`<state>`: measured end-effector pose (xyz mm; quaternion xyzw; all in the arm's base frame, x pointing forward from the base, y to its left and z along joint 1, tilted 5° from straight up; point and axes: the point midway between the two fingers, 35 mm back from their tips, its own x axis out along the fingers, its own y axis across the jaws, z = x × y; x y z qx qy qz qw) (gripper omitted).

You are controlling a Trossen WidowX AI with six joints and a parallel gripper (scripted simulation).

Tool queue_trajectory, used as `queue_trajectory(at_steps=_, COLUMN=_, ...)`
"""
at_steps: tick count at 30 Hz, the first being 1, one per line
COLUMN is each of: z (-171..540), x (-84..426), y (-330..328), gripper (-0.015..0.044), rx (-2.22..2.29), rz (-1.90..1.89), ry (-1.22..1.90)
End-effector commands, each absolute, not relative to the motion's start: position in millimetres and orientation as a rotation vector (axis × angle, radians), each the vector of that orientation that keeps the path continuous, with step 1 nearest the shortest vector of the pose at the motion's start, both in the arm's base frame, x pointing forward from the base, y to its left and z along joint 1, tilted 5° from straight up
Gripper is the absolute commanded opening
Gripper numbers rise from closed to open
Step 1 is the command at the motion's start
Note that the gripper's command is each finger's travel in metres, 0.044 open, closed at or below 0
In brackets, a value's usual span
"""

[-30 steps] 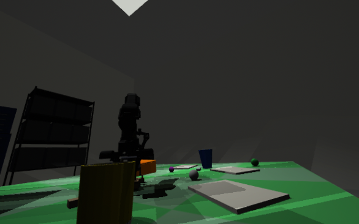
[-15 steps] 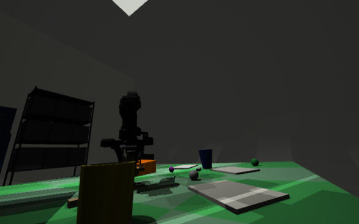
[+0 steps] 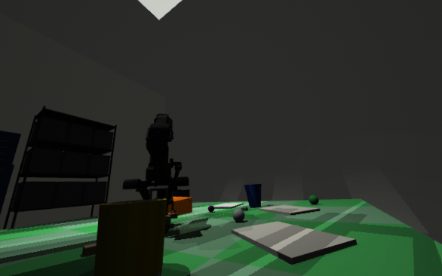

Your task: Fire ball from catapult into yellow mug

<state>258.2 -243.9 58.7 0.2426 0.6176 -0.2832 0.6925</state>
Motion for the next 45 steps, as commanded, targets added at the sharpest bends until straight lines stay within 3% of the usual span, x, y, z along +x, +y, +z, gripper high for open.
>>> queue_trajectory(at_steps=1, z=54, x=258, y=-244, gripper=0.0, rx=0.542, rz=-0.633, ry=1.379)
queue_trajectory(at_steps=17, z=41, x=259, y=-245, gripper=0.0, rx=0.543, rz=-0.633, ry=1.38)
queue_trajectory(at_steps=30, z=41, x=259, y=-245, gripper=0.0341, rx=0.543, rz=-0.633, ry=1.38)
queue_trajectory(at_steps=34, z=81, x=259, y=-244, gripper=0.044, rx=0.543, rz=-0.633, ry=1.38)
queue_trajectory(at_steps=38, z=137, x=252, y=-236, gripper=0.044, rx=0.544, rz=-0.632, ry=1.381)
queue_trajectory(at_steps=45, z=127, x=254, y=-239, gripper=0.044, rx=0.54, rz=-0.63, ry=1.38)
